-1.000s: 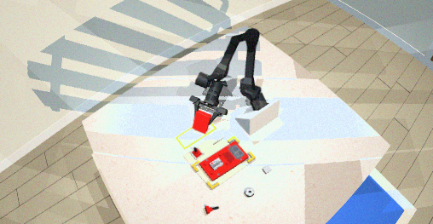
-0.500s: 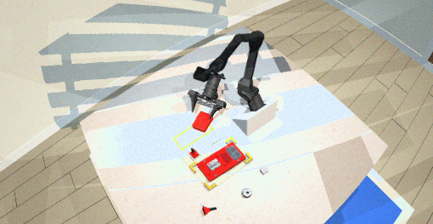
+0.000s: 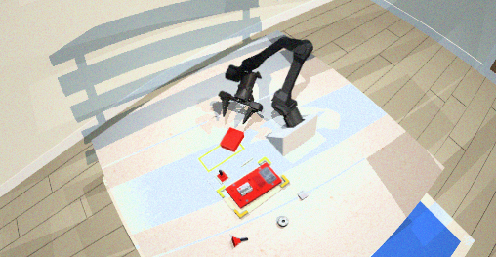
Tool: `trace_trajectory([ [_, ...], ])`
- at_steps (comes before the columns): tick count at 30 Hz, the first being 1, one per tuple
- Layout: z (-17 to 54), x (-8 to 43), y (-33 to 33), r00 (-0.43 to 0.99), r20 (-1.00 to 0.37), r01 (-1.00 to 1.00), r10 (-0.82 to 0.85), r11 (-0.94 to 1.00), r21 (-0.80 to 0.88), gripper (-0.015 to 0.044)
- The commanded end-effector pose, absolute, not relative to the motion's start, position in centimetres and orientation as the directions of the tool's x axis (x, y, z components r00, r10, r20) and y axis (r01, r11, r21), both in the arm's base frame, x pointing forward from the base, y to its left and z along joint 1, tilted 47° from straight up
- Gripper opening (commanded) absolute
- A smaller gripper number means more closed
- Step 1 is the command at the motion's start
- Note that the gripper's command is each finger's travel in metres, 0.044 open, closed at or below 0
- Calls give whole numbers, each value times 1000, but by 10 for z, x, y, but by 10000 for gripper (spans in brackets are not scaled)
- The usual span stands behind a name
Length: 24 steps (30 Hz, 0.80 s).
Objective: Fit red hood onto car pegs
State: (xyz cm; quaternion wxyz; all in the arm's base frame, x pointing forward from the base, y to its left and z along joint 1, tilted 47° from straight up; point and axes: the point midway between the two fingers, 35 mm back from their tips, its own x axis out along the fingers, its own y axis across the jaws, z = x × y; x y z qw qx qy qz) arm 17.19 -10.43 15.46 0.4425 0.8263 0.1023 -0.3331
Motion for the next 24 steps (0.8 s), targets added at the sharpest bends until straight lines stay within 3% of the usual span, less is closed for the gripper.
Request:
trace_trajectory([
  [1, 153, 172, -105, 751, -648, 466, -124, -596, 654, 440],
  [5, 153, 172, -105, 751, -648, 466, -124, -596, 654, 440],
  [11, 153, 172, -105, 751, -648, 466, -124, -596, 654, 282],
  [13, 150, 172, -105, 731, -671, 511, -121, -555, 657, 335],
  [17, 133, 174, -104, 594, -797, 751, -110, -279, 598, 440],
  [21, 120, 175, -103, 426, -895, 905, -130, 75, 420, 440],
  [24, 112, 176, -103, 292, -940, 912, -174, 347, 219, 440],
])
